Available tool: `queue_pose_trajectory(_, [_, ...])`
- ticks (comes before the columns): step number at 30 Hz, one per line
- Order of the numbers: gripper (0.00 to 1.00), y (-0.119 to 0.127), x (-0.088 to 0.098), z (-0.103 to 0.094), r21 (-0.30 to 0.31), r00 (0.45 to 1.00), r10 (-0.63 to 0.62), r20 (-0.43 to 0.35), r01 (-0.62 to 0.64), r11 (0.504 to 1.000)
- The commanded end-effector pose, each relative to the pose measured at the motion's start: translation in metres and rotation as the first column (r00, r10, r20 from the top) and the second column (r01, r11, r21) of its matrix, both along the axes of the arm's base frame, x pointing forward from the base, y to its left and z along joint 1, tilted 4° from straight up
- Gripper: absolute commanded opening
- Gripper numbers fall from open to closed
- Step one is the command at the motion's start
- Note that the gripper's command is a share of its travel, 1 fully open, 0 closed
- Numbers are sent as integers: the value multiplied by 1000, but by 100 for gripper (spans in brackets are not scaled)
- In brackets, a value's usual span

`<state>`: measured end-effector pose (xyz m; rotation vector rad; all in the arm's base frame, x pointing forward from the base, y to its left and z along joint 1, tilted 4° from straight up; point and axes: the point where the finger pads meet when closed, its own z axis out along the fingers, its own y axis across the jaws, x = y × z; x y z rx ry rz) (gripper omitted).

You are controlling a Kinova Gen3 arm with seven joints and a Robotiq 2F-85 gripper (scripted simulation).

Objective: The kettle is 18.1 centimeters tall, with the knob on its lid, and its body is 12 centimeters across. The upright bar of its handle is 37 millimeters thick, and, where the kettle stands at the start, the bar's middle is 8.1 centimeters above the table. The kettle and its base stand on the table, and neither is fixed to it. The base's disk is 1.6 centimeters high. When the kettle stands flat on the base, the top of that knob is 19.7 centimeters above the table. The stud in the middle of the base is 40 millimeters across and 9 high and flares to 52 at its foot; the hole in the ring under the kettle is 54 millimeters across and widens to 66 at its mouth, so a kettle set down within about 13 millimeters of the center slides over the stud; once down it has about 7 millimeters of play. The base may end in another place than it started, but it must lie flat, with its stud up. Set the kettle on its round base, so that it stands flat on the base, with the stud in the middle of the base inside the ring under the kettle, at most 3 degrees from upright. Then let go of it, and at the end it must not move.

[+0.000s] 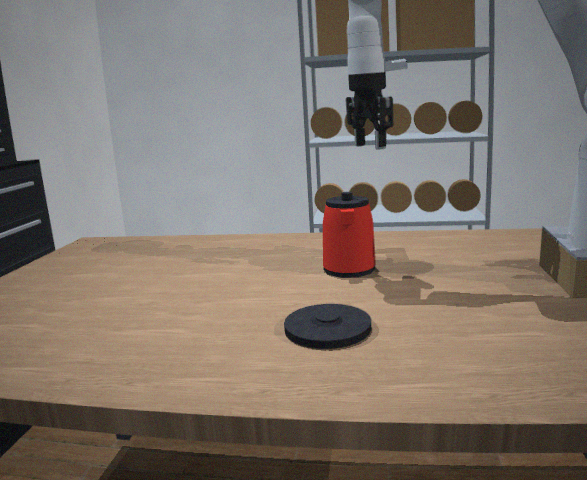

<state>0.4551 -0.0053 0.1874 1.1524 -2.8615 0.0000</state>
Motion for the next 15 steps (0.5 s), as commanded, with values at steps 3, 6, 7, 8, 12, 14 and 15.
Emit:
queue_pose_trajectory(3, [80,-1,1,0,2,999,34,-2,-34,999])
queue_pose_trajectory(6, [80,-2,1,-1,3,998,62,-4,-62,998])
queue_pose_trajectory(7, [80,-2,1,-1,3,997,71,-5,-71,997])
queue_pose_trajectory(8, [80,-2,1,-1,3,997,71,-5,-71,997])
queue_pose_trajectory(12, [80,-2,1,-1,4,995,100,-7,-100,995])
queue_pose_trajectory(14, [80,-2,2,-1,5,993,119,-8,-119,993])
queue_pose_trajectory(15, [80,-2,2,-2,6,992,129,-9,-129,992])
